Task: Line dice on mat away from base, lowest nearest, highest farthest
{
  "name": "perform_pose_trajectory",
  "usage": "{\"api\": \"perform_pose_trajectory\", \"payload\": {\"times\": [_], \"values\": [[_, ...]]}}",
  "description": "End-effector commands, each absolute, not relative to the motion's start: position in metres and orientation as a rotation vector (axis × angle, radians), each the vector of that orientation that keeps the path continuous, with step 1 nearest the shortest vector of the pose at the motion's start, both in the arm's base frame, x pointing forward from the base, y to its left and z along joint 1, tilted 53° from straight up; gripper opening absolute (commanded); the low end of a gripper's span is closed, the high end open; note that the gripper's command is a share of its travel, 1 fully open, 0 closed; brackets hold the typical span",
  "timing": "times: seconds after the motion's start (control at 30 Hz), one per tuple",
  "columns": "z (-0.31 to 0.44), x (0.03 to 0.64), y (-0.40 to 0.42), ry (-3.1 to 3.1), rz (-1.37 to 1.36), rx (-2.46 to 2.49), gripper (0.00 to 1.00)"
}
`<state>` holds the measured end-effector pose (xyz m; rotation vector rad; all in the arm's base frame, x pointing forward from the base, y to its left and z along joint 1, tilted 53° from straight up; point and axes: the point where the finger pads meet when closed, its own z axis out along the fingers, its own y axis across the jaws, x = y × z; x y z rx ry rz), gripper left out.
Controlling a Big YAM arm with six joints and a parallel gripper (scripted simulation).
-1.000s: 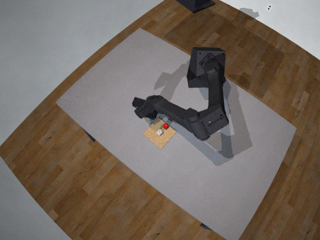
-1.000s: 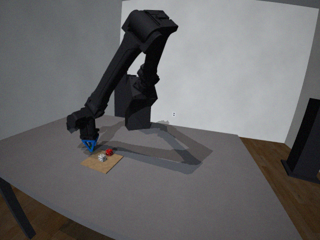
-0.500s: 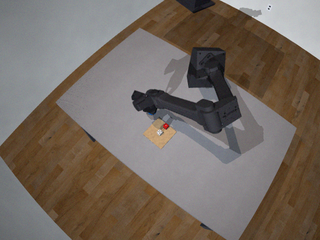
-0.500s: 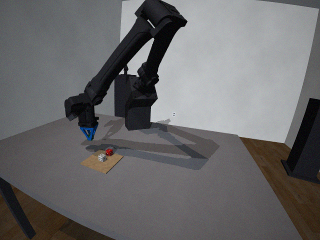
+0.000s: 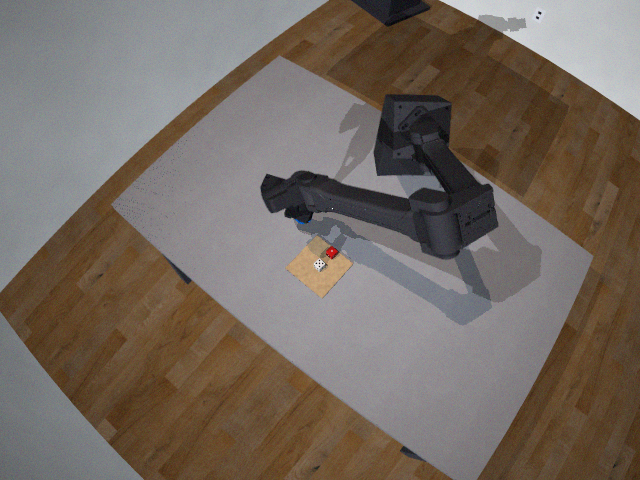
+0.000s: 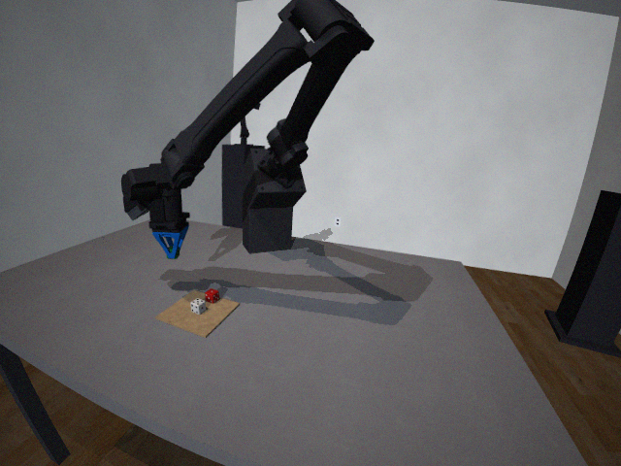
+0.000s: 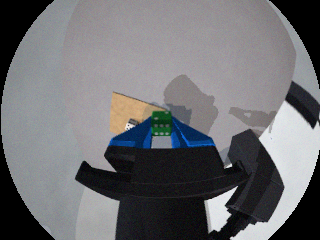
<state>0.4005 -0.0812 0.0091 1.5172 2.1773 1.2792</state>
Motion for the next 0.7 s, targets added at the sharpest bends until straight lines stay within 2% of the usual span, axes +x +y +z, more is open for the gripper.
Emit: {"api": "perform_pose_trajectory", "payload": {"times": [0.0, 0.2, 0.5, 0.67], "values": [[0.016, 0.402, -0.082, 2.181, 1.271, 1.48, 0.2], [0.025, 0.411, -0.079, 2.167, 1.279, 1.516, 0.2], [0.113, 0.453, -0.036, 1.952, 1.379, 1.958, 0.2], [0.124, 0.45, -0.022, 1.896, 1.395, 2.077, 0.2]]}}
